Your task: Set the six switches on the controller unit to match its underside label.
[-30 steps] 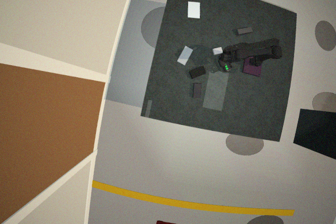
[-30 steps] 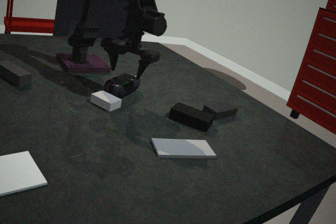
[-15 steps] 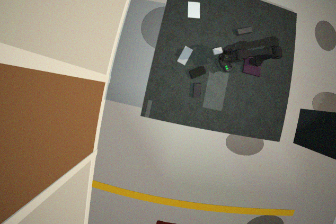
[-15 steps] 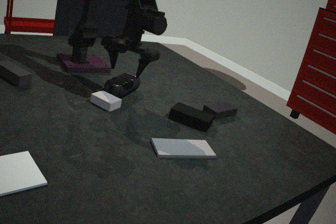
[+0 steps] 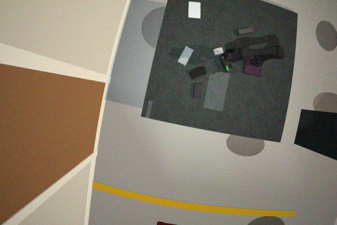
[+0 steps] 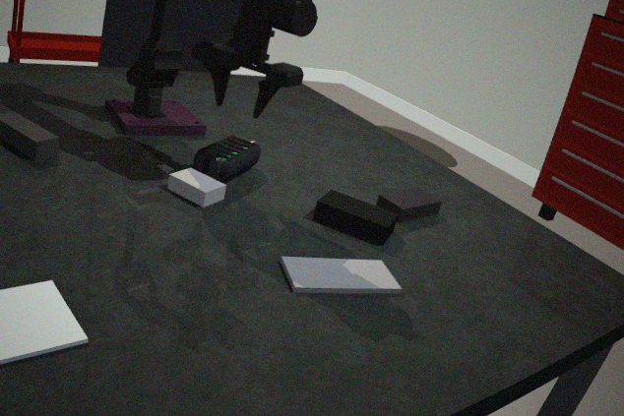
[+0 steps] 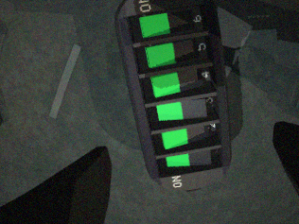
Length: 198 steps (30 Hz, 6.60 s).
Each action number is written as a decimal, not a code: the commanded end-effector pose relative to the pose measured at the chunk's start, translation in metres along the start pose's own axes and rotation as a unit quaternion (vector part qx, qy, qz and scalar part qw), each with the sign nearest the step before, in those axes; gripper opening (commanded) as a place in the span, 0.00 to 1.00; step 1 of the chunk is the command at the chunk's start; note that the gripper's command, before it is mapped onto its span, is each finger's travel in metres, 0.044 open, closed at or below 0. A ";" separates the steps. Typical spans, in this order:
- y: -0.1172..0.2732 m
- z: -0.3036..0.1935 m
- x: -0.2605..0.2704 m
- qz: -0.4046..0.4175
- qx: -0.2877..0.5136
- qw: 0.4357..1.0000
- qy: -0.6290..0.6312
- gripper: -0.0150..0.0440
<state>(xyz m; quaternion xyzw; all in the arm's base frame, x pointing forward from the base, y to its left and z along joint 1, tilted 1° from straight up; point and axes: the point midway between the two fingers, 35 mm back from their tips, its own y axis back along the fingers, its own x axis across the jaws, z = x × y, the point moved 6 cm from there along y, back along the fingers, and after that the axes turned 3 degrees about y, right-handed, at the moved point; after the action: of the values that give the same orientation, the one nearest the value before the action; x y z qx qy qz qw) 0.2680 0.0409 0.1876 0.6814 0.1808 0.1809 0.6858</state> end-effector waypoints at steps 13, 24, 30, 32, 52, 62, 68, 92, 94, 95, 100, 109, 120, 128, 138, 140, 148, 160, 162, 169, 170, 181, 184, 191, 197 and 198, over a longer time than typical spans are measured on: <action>0.002 0.000 0.000 0.002 -0.001 1.000 0.000 0.25; 0.002 0.000 0.000 0.002 0.000 1.000 0.000 0.34; 0.002 0.000 0.000 0.002 0.000 1.000 0.000 0.61; 0.002 0.000 0.000 0.002 0.000 1.000 0.000 0.70; -0.055 -0.003 -0.046 0.000 0.005 1.000 0.020 0.51; -0.056 -0.003 -0.047 0.000 0.005 1.000 0.021 0.25; -0.056 -0.003 -0.047 0.000 0.005 1.000 0.021 0.25; -0.006 -0.002 -0.047 -0.003 0.004 1.000 0.018 0.79; -0.006 -0.002 -0.047 -0.003 0.004 1.000 0.018 0.70; -0.006 -0.002 -0.047 -0.003 0.004 1.000 0.018 0.65; -0.006 -0.002 -0.047 -0.003 0.004 1.000 0.018 0.43; -0.006 -0.002 -0.047 -0.003 0.004 1.000 0.018 0.25; -0.007 -0.002 -0.046 -0.003 0.005 1.000 0.018 0.48; -0.007 -0.002 -0.046 -0.003 0.005 1.000 0.018 0.83; -0.009 -0.005 -0.027 -0.024 0.011 0.999 0.018 0.82; -0.013 -0.009 -0.010 -0.041 0.015 0.999 0.019 0.73; -0.041 -0.035 0.053 -0.110 0.018 0.993 0.032 0.38; -0.058 -0.051 0.077 -0.143 0.012 0.989 0.022 0.25; -0.058 -0.051 0.077 -0.143 0.012 0.989 0.022 0.25; -0.055 -0.039 0.066 -0.120 0.025 0.992 0.021 0.25; -0.053 -0.031 0.059 -0.106 0.031 0.994 0.020 0.25; -0.050 0.032 -0.028 0.060 0.039 0.997 0.016 0.25; -0.053 0.041 -0.053 0.103 0.022 0.994 0.017 0.25; -0.060 0.047 -0.081 0.148 -0.007 0.989 0.020 0.25; -0.060 0.048 -0.080 0.145 -0.002 0.989 0.020 0.25; -0.060 0.048 -0.080 0.145 -0.002 0.989 0.020 0.25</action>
<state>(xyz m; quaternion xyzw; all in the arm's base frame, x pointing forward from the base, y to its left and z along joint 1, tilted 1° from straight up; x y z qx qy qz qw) 0.2227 -0.0404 0.1279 0.6945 0.0938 0.2889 0.6522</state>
